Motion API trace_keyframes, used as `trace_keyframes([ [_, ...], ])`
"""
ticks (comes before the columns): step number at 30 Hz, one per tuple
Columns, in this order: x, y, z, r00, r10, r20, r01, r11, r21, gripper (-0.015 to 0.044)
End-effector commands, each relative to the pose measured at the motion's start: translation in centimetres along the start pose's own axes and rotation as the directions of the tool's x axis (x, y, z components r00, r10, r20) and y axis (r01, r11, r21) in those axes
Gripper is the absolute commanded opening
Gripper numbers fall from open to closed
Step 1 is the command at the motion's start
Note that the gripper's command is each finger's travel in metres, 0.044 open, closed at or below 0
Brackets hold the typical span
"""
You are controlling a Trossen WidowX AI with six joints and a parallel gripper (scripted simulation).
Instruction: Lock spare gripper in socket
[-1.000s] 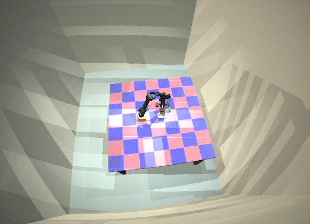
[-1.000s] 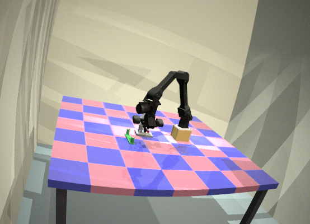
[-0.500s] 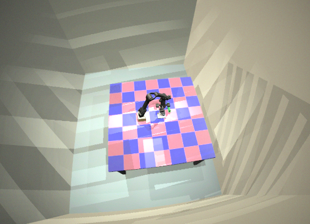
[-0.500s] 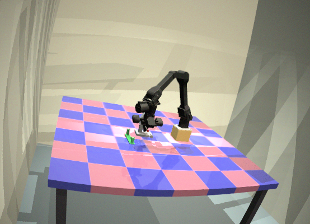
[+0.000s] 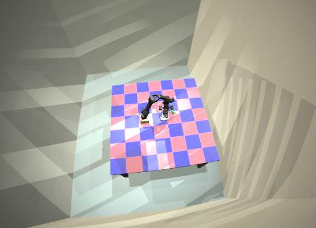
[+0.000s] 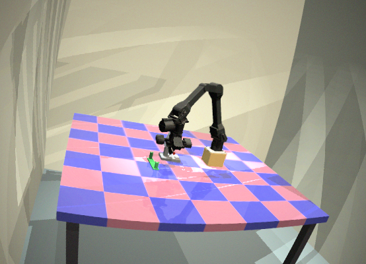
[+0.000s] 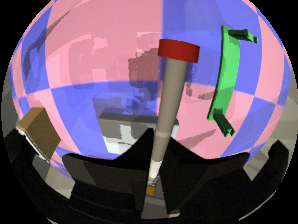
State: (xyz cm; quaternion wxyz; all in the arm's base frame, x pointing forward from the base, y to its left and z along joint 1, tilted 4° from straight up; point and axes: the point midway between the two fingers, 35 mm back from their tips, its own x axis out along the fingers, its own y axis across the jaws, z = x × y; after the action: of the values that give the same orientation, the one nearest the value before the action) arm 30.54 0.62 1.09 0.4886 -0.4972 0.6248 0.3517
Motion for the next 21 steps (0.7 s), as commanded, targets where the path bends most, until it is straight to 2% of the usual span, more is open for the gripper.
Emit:
trace_keyframes([
  [1, 0.0, 0.0, -0.3, 1.000, -0.002, 0.004, 0.002, 1.000, -0.002, 0.0000],
  [17, 0.3, -0.1, -1.3, 1.000, 0.003, 0.004, -0.003, 1.000, -0.004, 0.0000],
  [21, 0.3, 0.0, -1.2, 1.000, 0.006, 0.001, -0.006, 1.000, -0.001, 0.0105],
])
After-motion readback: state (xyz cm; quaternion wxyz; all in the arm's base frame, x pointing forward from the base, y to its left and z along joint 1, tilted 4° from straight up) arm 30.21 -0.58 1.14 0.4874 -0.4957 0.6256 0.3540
